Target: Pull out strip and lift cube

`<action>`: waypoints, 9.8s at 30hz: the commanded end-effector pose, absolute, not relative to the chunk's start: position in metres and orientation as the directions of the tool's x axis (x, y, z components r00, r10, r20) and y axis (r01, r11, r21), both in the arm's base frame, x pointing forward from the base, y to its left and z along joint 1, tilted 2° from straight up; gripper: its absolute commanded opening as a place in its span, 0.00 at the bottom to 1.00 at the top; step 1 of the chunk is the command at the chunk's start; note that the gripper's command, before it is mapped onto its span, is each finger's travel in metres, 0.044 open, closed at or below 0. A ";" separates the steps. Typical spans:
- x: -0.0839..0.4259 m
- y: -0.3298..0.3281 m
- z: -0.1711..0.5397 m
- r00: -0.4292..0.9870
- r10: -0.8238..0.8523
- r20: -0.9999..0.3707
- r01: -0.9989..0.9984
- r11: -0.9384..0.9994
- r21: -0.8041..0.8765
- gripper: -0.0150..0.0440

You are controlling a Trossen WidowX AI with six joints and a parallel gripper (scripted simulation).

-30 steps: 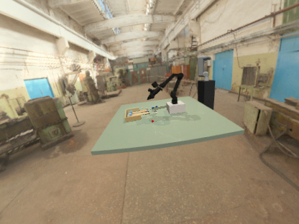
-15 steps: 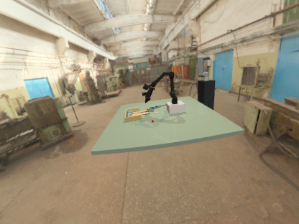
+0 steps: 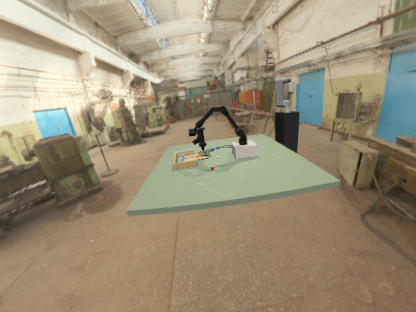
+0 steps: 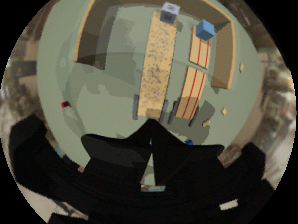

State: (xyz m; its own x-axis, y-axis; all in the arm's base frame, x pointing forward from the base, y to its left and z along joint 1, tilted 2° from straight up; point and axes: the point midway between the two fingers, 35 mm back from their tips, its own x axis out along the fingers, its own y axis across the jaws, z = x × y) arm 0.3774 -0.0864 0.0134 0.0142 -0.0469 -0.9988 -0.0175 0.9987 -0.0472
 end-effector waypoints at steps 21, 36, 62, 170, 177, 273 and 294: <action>0.384 -0.089 -0.018 0.021 -0.042 -0.999 -0.024 0.999 -0.043 0.25; 0.382 -0.090 -0.043 0.021 -0.042 -0.999 -0.024 0.999 -0.043 0.25; 0.380 -0.090 -0.054 0.020 -0.042 -0.999 -0.024 0.999 -0.043 0.25; 0.276 -0.093 -0.062 0.012 -0.043 -0.999 -0.025 0.999 -0.043 0.25; 0.265 -0.094 -0.062 0.011 -0.043 -0.999 -0.025 0.999 -0.043 0.25; 0.229 -0.096 -0.018 0.008 -0.043 -0.999 0.112 0.993 -0.042 0.57; 0.310 -0.093 -0.007 0.015 -0.043 -0.999 0.112 0.993 -0.041 1.00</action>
State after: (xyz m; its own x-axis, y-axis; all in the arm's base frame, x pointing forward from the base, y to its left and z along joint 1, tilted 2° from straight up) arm 0.2990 -0.0925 -0.0084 0.0146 -0.0390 -0.9991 0.1071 0.9936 -0.0372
